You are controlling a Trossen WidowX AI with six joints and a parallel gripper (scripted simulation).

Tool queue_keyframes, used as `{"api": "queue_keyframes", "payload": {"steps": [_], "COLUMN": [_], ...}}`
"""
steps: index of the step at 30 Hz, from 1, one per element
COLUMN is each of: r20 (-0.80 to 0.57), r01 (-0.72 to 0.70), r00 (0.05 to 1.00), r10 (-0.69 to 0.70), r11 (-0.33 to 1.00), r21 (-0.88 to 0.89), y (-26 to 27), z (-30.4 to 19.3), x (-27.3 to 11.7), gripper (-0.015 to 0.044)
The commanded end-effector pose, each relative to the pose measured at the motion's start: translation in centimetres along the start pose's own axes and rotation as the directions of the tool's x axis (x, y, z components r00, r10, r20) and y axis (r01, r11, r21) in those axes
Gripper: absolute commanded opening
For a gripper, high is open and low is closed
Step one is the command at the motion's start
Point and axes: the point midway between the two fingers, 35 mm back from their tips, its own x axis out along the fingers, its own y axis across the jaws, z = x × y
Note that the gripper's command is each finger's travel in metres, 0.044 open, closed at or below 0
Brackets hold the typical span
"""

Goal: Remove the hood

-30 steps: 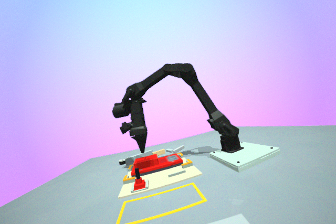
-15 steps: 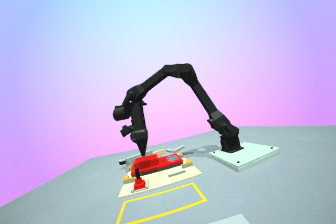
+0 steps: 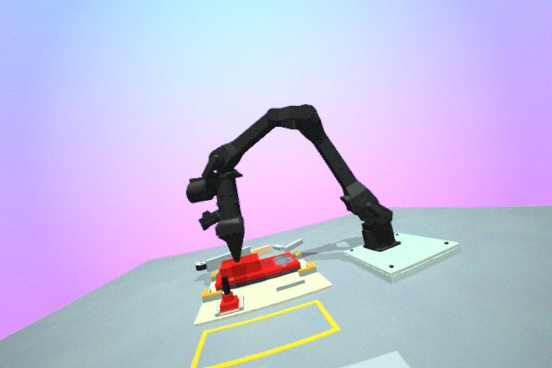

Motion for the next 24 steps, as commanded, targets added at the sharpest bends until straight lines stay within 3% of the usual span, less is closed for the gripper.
{"api": "queue_keyframes", "payload": {"steps": [1,24], "r20": [-0.009,-0.009], "r01": [0.000,0.000], "r00": [1.000,1.000], "r10": [0.000,0.000], "r11": [1.000,1.000], "r21": [0.004,0.004], "y": [0.07,0.08], "z": [-0.27,-0.29], "x": [0.60,1.43], "gripper": [0.0440,0.0440]}}
